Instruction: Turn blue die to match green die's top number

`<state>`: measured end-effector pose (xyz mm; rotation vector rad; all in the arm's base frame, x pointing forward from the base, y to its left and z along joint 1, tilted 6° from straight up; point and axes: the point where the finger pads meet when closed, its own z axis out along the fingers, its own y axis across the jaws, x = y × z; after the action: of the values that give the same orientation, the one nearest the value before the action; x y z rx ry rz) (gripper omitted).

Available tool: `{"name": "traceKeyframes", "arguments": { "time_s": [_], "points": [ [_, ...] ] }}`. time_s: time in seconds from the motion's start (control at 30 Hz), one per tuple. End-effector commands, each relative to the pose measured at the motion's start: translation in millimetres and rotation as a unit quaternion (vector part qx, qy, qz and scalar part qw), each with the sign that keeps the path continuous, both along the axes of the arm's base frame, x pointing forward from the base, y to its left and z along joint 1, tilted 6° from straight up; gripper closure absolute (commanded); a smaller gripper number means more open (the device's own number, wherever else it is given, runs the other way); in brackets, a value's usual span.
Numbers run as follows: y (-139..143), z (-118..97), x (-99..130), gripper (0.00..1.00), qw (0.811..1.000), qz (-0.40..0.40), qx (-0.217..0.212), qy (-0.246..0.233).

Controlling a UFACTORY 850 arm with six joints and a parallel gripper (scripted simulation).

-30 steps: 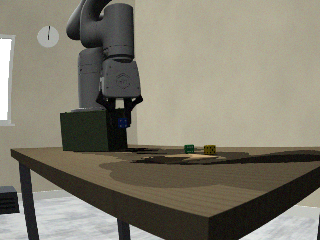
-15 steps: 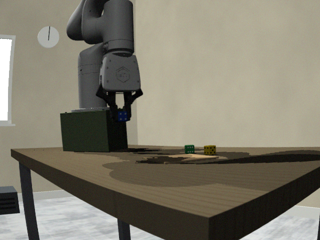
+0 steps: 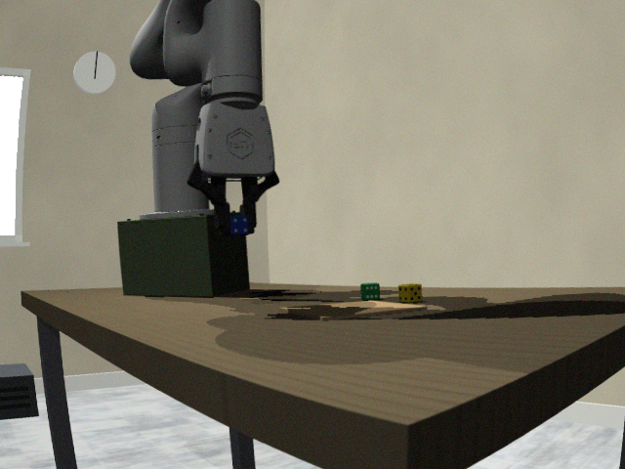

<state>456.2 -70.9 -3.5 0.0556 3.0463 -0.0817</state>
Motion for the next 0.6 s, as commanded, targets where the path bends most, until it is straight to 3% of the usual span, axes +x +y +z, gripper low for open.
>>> {"name": "traceKeyframes", "arguments": {
  "time_s": [0.0,0.47,0.57],
  "points": [
    [0,1,1,0.79,1.000,-0.001,-0.006,0.012],
    [9,0,18,0.79,0.988,-0.157,0.001,-0.003],
    [12,0,23,0.79,0.977,-0.212,0.004,-0.008]
  ]
}}
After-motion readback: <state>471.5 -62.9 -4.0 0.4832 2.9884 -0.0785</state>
